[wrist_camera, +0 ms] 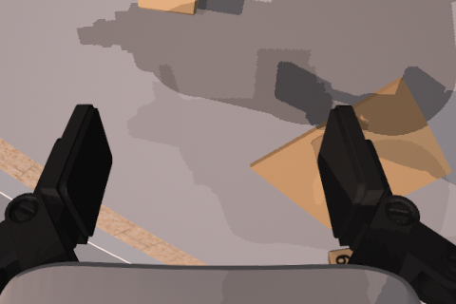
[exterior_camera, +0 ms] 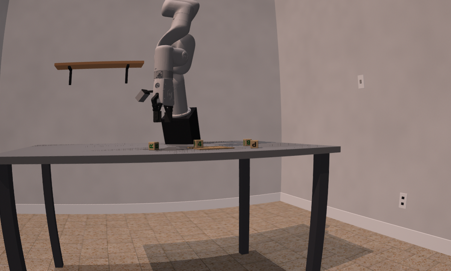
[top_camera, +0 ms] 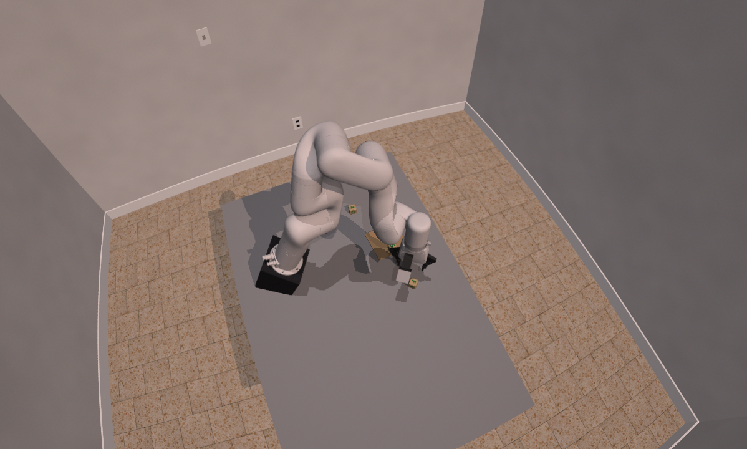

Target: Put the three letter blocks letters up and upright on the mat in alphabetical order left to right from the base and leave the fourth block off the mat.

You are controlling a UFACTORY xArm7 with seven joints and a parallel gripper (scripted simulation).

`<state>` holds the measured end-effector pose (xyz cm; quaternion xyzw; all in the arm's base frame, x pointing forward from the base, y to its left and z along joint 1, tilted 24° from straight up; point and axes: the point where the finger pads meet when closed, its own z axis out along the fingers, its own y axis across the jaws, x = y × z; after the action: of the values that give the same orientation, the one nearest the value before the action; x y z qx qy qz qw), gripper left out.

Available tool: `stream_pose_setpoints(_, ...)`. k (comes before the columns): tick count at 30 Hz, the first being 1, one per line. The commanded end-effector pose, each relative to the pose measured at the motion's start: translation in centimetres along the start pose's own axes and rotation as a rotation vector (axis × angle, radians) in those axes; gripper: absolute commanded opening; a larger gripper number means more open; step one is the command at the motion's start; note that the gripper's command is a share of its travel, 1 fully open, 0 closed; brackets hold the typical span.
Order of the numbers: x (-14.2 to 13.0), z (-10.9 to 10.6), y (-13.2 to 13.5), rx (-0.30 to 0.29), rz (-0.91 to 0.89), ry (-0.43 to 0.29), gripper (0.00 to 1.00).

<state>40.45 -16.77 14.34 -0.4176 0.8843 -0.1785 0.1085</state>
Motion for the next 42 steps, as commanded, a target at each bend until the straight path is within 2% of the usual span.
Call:
stream_pose_setpoints(1, 2.51, 0.12, -1.85, 0.005, 0.139, 0.002, 1.00)
stream_pose_setpoints(3, 3.06, 0.10, -2.14, 0.006, 0.166, 0.002, 1.00)
stream_pose_setpoints(4, 3.06, 0.10, -2.14, 0.006, 0.166, 0.002, 0.69)
stream_pose_setpoints(42, 3.06, 0.16, -2.14, 0.006, 0.166, 0.003, 0.69)
